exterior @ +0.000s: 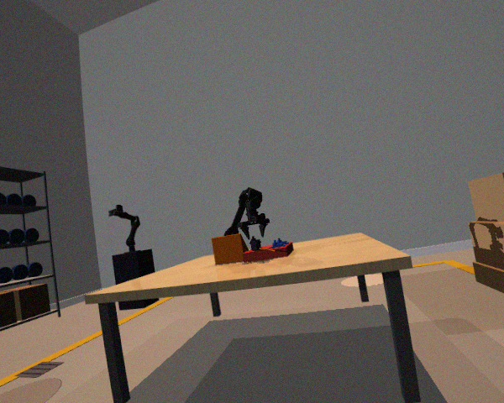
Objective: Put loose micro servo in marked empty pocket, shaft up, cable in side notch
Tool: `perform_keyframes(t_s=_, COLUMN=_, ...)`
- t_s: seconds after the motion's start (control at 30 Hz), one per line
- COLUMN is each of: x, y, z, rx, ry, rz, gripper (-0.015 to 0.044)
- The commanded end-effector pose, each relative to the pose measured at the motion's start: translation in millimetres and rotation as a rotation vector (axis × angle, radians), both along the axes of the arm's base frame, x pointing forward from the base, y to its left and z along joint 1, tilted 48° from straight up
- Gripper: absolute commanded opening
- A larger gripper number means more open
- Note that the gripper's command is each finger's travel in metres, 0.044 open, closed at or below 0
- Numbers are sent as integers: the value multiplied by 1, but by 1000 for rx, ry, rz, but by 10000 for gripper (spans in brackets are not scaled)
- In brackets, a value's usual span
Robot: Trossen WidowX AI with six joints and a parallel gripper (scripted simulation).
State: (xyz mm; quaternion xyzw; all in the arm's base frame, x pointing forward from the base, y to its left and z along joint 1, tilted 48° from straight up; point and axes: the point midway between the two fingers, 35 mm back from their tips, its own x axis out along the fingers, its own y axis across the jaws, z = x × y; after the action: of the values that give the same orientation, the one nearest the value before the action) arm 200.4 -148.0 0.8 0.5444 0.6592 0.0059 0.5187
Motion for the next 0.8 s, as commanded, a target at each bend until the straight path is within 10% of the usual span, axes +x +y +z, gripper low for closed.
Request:
perform_keyframes(t_s=0.0, x=1, y=5, z=-4, rx=5, ry=2, rz=-5, gripper=440)
perform_keyframes(t_s=0.33, x=3, y=15, z=-12, rx=5, ry=2, rz=-5, gripper=440)
perform_keyframes(t_s=0.77, x=3, y=15, z=-12, rx=5, ry=2, rz=-5, gripper=118)
